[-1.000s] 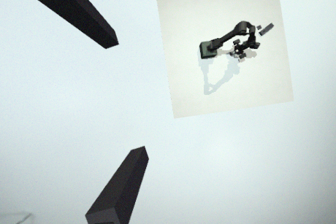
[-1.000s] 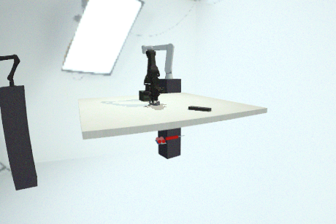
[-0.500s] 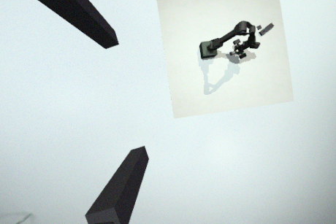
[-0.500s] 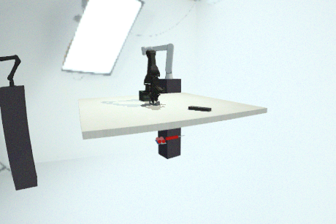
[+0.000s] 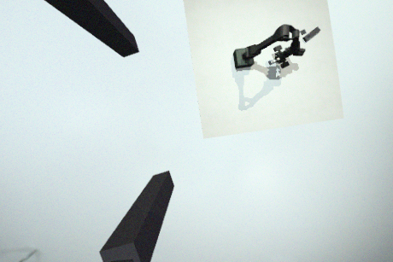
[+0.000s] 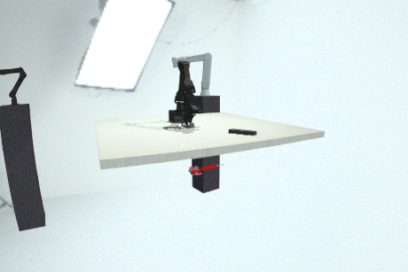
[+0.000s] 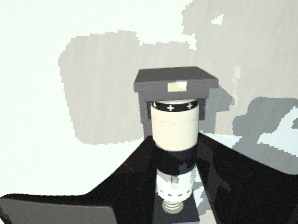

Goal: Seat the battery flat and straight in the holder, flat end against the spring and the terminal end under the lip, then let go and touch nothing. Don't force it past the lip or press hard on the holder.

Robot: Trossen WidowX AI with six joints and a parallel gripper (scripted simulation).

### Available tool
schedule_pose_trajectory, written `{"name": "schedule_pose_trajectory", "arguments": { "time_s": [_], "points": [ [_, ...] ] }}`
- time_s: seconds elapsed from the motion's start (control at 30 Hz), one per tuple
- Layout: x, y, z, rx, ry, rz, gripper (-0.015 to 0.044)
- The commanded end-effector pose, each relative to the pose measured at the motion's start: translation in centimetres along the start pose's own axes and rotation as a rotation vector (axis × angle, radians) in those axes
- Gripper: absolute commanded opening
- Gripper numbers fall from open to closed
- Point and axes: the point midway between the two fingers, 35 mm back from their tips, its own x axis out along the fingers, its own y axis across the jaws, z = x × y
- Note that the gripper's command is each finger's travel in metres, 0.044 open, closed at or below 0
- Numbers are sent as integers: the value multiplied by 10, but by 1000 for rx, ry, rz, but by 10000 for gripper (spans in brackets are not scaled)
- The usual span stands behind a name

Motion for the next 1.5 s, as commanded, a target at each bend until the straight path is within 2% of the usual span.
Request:
{"name": "schedule_pose_trajectory", "arguments": {
  "time_s": [0.0,0.4,0.53,1.07,1.13,1.33,1.4,1.47],
  "points": [
    [3,1,0,3,8,3,77],
    [3,1,1,3,12,0,77],
    [3,1,1,3,12,0,179],
    [-14,0,1,-2,7,-4,179],
    [-18,0,1,0,11,-3,232],
    [-77,1,1,-1,7,-4,389],
    [-83,1,0,-2,7,-4,440],
    [-83,0,1,-2,6,-4,440]
  ]
}}
